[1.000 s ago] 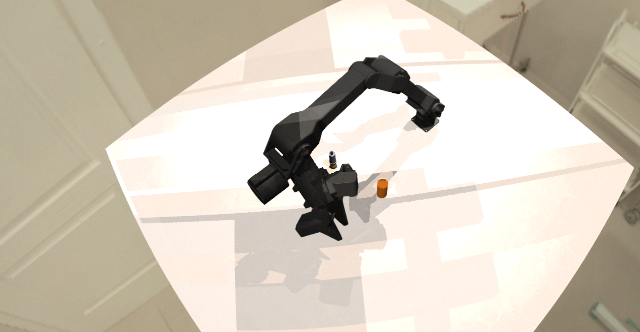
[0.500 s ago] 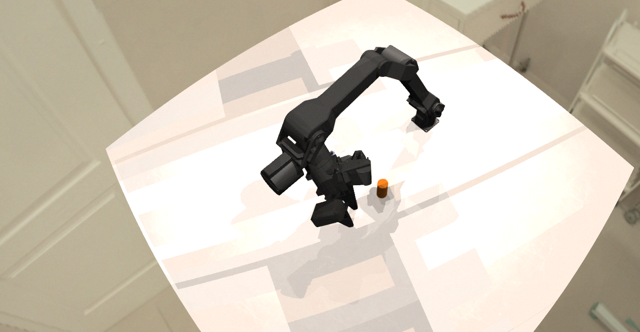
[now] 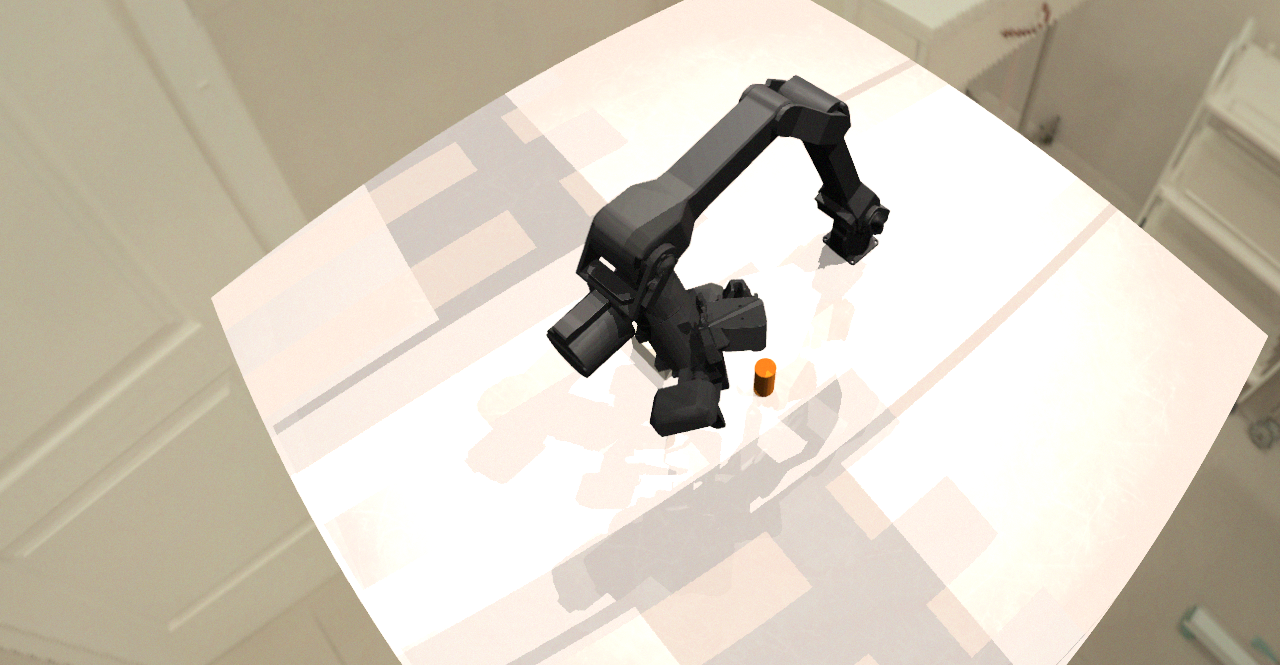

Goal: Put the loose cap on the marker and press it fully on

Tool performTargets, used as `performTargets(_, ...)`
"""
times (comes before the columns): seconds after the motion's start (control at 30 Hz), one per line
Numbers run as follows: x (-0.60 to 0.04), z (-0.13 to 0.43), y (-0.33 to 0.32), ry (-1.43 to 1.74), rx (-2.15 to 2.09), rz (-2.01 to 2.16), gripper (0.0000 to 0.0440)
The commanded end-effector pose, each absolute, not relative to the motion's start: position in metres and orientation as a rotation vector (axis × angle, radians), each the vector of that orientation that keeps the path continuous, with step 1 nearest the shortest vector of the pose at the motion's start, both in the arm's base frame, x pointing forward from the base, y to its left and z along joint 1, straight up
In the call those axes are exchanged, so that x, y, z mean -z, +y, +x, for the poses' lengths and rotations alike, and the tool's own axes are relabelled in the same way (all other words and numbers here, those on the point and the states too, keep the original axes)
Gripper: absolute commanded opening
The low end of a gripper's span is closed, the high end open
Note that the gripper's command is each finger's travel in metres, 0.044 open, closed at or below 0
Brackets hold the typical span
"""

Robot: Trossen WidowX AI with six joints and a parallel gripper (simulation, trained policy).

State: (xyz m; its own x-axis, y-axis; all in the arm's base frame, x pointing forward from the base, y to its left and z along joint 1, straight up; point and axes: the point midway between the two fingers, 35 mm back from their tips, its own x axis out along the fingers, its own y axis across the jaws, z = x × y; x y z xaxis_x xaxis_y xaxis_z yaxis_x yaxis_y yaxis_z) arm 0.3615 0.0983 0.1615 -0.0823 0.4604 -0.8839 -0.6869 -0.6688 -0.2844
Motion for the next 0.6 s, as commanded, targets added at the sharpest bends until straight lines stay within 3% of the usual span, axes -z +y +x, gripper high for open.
performTargets(0.0, -0.161, 0.354, 0.096, 0.279, -1.867, -1.422, 0.0263)
performTargets(0.57, -0.148, 0.323, 0.082, 0.373, -1.976, -1.512, 0.0265)
